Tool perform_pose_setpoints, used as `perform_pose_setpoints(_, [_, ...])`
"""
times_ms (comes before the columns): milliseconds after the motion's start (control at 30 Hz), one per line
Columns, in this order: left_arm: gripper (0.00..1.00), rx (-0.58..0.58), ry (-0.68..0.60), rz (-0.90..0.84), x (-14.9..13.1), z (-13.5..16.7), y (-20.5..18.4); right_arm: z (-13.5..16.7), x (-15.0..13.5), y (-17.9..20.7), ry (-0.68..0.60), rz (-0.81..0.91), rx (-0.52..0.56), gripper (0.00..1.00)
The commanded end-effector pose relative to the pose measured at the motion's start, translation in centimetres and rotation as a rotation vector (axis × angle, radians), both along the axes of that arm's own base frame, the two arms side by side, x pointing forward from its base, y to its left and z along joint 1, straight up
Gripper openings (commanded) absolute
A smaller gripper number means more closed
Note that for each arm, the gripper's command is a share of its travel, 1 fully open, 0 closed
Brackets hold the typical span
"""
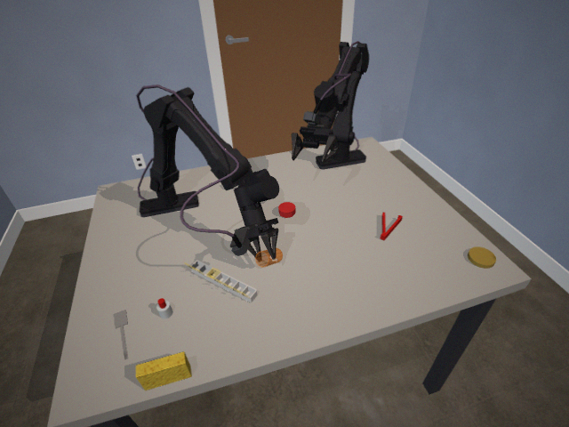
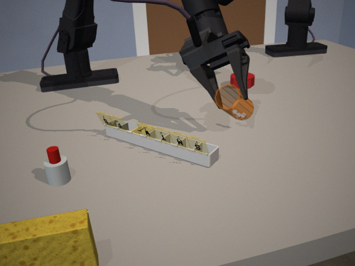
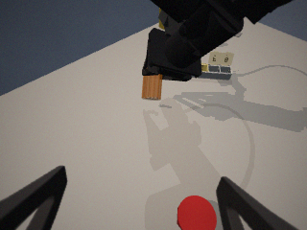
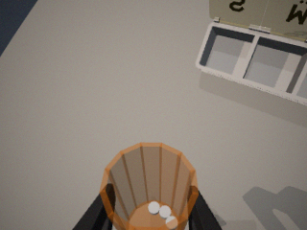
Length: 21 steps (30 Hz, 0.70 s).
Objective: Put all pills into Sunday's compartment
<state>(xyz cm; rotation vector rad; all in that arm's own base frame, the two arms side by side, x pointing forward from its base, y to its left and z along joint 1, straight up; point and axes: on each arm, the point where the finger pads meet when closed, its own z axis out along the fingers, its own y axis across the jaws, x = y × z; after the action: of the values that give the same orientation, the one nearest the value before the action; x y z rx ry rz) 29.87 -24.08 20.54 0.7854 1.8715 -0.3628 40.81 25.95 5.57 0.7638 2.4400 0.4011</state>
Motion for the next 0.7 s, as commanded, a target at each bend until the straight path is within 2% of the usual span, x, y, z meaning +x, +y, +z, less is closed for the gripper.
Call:
perform_pose_setpoints(0, [1.0,-0.028,-0.032,0.0,0.2,1.2,-0.2,1.7,0.5,0.3,-0.027,-0.019,0.004,0.36])
perform_pose_setpoints(300, [1.0,-0.028,-0.032,0.0,0.2,1.2,-0.2,1.7,0.5,0.3,-0.027,-0.019,0.004,0.36])
perform_pose_setpoints(500, [1.0,-0.028,-0.032,0.0,0.2,1.2,-0.2,3.0,1.1,-0.4,-0.024,-0.024,-0.003,0.36])
perform_pose_setpoints(667, [1.0,-0.028,-0.032,0.0,0.2,1.2,-0.2,2.1,0.7,0.3,0.051,0.017,0.065,0.36])
